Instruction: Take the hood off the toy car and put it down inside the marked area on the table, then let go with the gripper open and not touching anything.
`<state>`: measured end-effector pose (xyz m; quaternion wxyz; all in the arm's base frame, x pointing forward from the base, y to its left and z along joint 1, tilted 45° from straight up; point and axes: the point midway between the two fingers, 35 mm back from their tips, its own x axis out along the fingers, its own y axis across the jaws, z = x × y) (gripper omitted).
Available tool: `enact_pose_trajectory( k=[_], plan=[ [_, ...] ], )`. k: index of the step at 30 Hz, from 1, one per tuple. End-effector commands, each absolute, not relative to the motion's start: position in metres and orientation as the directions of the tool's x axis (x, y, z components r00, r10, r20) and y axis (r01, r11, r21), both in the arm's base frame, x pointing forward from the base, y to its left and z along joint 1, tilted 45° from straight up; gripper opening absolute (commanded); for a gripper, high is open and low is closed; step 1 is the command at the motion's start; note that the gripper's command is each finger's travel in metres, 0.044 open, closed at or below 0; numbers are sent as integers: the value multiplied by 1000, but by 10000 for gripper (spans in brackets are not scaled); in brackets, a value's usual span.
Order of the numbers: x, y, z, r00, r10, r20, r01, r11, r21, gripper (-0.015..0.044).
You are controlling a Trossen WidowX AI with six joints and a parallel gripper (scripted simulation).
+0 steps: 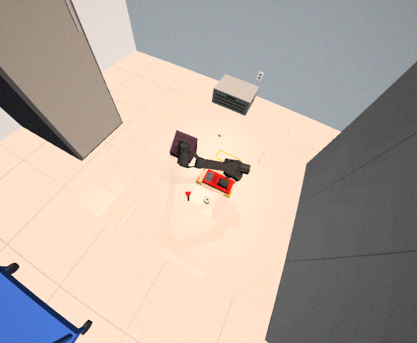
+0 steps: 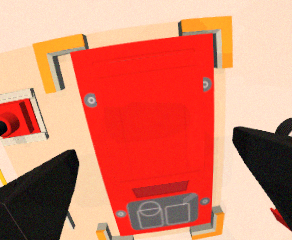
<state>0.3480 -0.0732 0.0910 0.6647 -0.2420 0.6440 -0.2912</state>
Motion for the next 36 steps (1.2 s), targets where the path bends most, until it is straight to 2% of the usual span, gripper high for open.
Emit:
enact_pose_trajectory(
  k=[1, 36],
  plan=[
    [347, -77, 88, -5, -703, -711, 68, 709, -702, 440],
    [346, -93, 73, -5, -705, -709, 68, 708, -703, 440]
  ],
)
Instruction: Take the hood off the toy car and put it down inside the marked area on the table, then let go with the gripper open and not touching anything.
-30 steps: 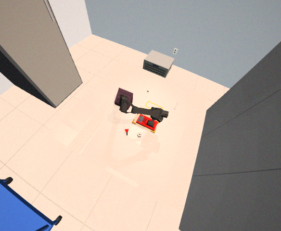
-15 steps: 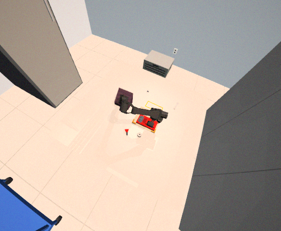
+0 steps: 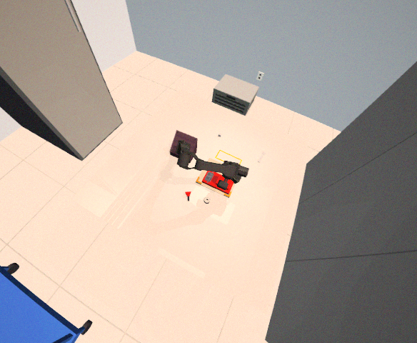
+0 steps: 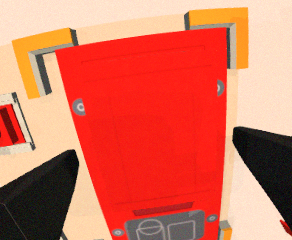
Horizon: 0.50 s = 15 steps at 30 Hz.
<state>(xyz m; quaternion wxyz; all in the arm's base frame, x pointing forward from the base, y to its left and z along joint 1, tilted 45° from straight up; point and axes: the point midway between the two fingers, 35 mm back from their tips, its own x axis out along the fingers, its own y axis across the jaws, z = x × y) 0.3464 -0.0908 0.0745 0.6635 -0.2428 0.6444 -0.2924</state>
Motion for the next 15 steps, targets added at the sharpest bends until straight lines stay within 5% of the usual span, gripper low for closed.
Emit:
enact_pose_trajectory(
  k=[1, 15],
  plan=[
    [346, -93, 73, -5, -705, -709, 68, 708, -703, 440],
    [346, -98, 68, -5, -705, -709, 68, 707, -703, 440]
  ],
)
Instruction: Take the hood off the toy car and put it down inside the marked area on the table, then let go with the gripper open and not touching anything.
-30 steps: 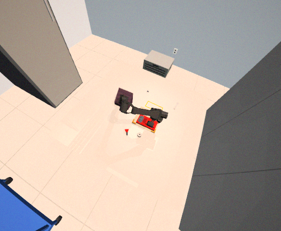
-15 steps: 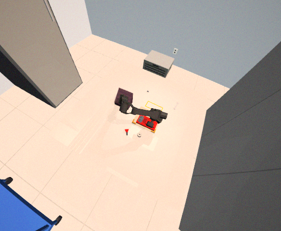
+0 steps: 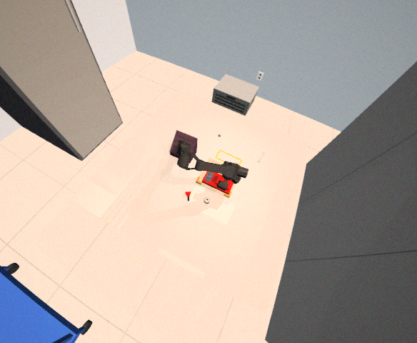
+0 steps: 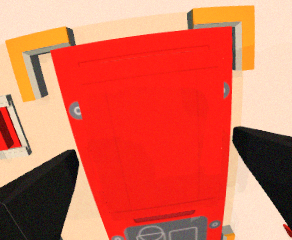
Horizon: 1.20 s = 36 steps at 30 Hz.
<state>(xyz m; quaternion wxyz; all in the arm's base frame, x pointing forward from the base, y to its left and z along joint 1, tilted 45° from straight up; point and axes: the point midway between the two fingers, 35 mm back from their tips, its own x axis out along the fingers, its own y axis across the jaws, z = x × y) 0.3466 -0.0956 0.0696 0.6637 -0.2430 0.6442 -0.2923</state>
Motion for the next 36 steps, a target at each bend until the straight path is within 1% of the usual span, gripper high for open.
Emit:
enact_pose_trajectory(
  k=[1, 20, 24, 33, 36],
  plan=[
    [346, -98, 67, -5, -705, -709, 68, 707, -704, 440],
    [345, -105, 61, -5, -705, -709, 68, 707, -704, 440],
    [347, -103, 63, -1, -702, -713, 75, 710, -700, 335],
    [347, -103, 63, -1, -702, -713, 75, 710, -700, 275],
    [347, -102, 63, -1, -702, -713, 75, 711, -700, 196]
  ],
)
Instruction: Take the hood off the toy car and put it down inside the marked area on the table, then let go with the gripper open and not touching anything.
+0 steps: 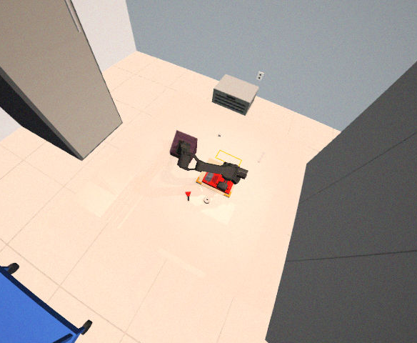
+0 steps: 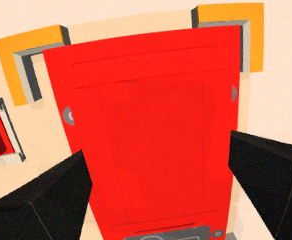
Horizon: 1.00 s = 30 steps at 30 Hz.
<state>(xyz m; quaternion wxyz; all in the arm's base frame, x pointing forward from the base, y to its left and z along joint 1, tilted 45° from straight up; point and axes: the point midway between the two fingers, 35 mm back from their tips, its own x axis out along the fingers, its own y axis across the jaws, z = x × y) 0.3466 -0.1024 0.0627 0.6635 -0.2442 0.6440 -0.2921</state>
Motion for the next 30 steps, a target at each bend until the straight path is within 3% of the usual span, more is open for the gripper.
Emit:
enact_pose_trajectory(
  k=[1, 8, 30],
  plan=[
    [347, -102, 63, -1, -702, -713, 75, 711, -700, 170],
    [347, -99, 66, -1, -701, -713, 75, 711, -699, 0],
    [347, -88, 76, -1, -701, -713, 74, 711, -699, 0]
  ],
)
